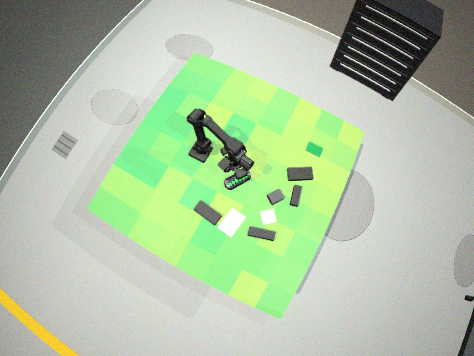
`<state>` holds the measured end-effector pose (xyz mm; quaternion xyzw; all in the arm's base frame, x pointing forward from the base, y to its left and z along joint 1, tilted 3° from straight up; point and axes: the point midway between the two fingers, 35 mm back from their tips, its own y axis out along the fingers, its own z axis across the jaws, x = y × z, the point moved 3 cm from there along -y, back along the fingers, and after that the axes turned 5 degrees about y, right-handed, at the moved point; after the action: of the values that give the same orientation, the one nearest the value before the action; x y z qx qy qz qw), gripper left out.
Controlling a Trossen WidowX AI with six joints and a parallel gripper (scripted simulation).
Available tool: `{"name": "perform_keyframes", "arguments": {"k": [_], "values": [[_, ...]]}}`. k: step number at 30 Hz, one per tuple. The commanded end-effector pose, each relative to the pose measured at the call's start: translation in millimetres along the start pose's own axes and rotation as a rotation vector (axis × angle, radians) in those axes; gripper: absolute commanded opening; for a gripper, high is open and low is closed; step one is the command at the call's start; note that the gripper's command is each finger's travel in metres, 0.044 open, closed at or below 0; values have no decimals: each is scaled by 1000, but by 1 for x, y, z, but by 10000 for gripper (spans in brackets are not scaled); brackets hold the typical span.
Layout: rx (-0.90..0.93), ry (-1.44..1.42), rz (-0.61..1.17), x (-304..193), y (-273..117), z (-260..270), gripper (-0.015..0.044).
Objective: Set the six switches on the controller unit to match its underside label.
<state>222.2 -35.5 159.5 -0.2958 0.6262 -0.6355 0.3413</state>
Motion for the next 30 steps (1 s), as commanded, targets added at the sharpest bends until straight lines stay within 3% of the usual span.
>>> {"name": "perform_keyframes", "arguments": {"k": [1, 4, 21, 23, 30], "values": [[-1, -5, 0, 0, 0, 0, 0], [-1, -5, 0, 0, 0, 0, 0], [0, 0, 0, 0, 0, 0, 440], [0, 0, 0, 0, 0, 0, 440], [-84, -5, -26, 4, 7, 37, 256]]}}
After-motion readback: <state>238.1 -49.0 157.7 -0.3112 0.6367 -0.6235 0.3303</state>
